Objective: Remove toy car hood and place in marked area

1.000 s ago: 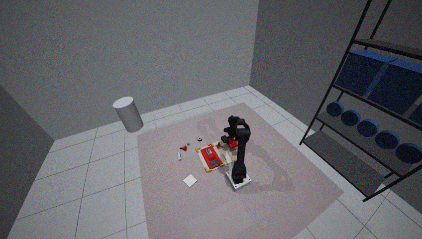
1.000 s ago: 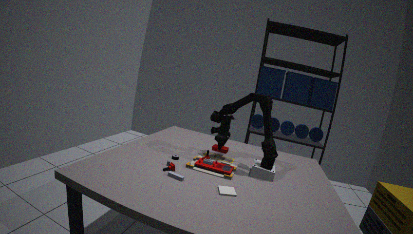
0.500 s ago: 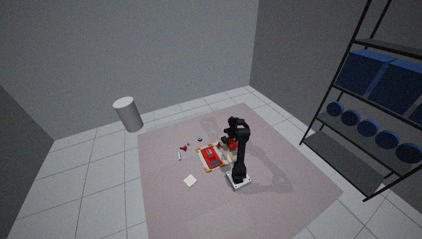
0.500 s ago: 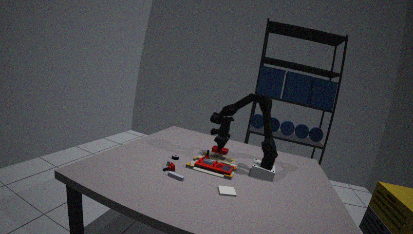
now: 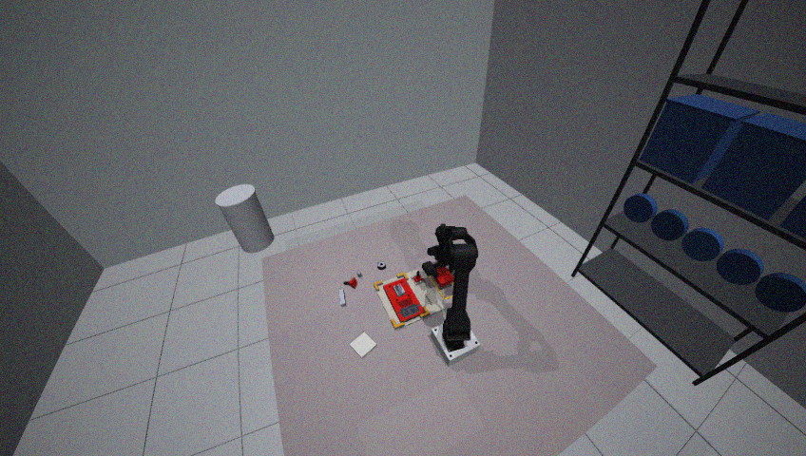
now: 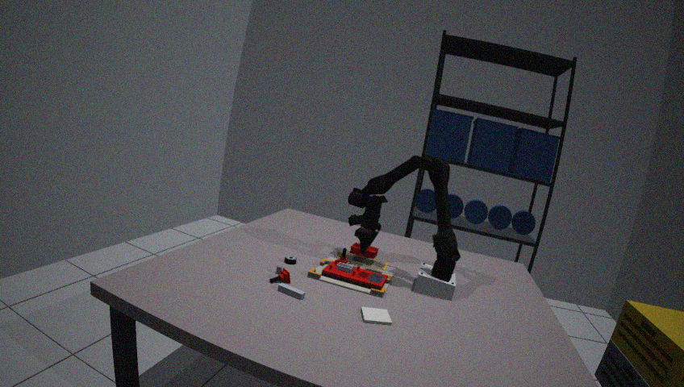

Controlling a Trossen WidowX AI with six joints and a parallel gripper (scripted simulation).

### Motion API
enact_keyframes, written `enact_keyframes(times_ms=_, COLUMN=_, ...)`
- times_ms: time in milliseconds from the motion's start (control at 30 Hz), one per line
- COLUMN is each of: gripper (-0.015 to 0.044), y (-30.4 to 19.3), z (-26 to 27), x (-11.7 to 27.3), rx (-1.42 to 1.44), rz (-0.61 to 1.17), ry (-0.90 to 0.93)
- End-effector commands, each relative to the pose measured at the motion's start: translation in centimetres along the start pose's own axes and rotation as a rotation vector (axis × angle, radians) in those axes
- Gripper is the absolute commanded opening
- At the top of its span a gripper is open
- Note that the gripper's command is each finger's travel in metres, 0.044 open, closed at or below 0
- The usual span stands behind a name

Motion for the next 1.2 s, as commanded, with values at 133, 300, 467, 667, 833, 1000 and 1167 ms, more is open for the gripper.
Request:
enact_keyframes(times_ms=133, gripper=0.0000, y=-0.1, z=-0.1, x=-0.5, rx=0.006, rz=0.000, ry=-0.006)
enact_keyframes(times_ms=300, gripper=0.0000, y=-0.1, z=-0.1, x=-0.8, rx=0.006, rz=0.000, ry=-0.006)
enact_keyframes(times_ms=467, gripper=0.0000, y=-0.1, z=-0.1, x=-0.9, rx=0.006, rz=0.000, ry=-0.006)
enact_keyframes(times_ms=667, gripper=0.0000, y=-0.1, z=-0.1, x=-1.2, rx=0.006, rz=0.000, ry=-0.006)
enact_keyframes(times_ms=833, gripper=0.0000, y=-0.1, z=-0.1, x=-1.4, rx=0.006, rz=0.000, ry=-0.006)
enact_keyframes(times_ms=1000, gripper=0.0000, y=-0.1, z=-0.1, x=-1.7, rx=0.006, rz=0.000, ry=-0.006)
enact_keyframes(times_ms=1167, gripper=0.0000, y=-0.1, z=-0.1, x=-1.9, rx=0.006, rz=0.000, ry=-0.006)
Point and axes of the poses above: the point midway between the two fingers, 35 mm back from their tips, its own x axis back along the fingers, its own z axis across the jaws, y = z × x, the point moved 4 cm from there along x, back along the fingers, and after that the axes turned 13 degrees about -x, right-handed, at the moved point
